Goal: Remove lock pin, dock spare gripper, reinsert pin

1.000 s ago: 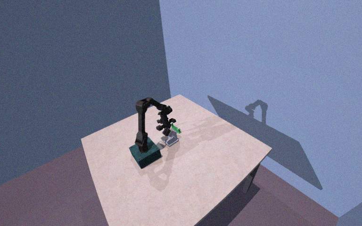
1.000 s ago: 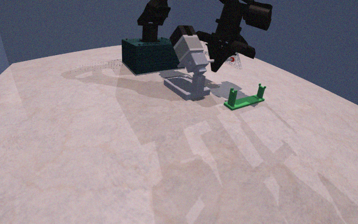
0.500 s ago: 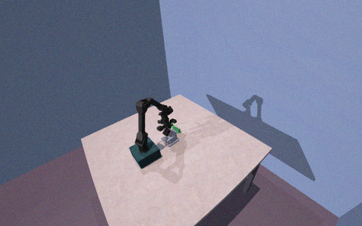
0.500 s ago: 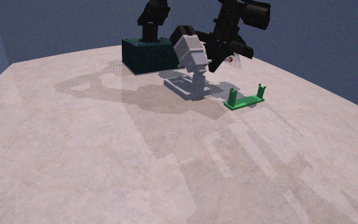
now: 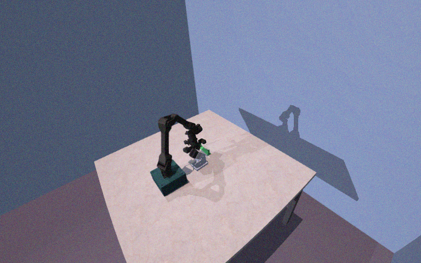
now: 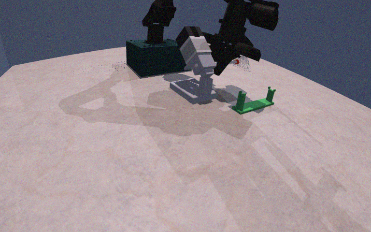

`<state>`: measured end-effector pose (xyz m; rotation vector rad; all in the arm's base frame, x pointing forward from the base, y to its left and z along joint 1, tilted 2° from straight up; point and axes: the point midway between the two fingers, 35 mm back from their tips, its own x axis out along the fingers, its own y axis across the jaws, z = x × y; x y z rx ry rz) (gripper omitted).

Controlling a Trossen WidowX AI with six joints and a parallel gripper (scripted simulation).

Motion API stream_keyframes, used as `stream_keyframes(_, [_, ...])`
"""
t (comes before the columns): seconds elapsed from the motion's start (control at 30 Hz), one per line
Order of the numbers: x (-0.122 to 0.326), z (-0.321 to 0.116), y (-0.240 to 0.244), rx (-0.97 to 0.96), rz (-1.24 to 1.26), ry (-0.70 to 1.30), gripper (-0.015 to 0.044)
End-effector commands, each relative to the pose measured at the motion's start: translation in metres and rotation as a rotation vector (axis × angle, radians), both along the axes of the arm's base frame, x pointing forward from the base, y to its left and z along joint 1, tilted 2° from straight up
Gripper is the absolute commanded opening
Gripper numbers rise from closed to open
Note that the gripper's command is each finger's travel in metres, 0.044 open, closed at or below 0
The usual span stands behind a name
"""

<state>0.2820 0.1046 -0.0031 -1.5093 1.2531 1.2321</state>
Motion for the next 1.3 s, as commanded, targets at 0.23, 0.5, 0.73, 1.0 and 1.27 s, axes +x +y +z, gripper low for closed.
stream_keyframes(0.23, [0.002,0.000,-0.007,0.000,0.004,0.001,0.0000])
stream_keyframes(0.5, [0.002,0.000,-0.008,0.000,-0.001,0.003,0.0053])
stream_keyframes(0.73, [0.002,0.000,-0.008,0.000,-0.001,0.003,0.0200])
stream_keyframes(1.0, [0.000,0.009,-0.001,0.001,-0.001,0.003,0.0200])
stream_keyframes(1.27, [-0.003,0.020,0.007,-0.006,0.005,0.016,0.0200])
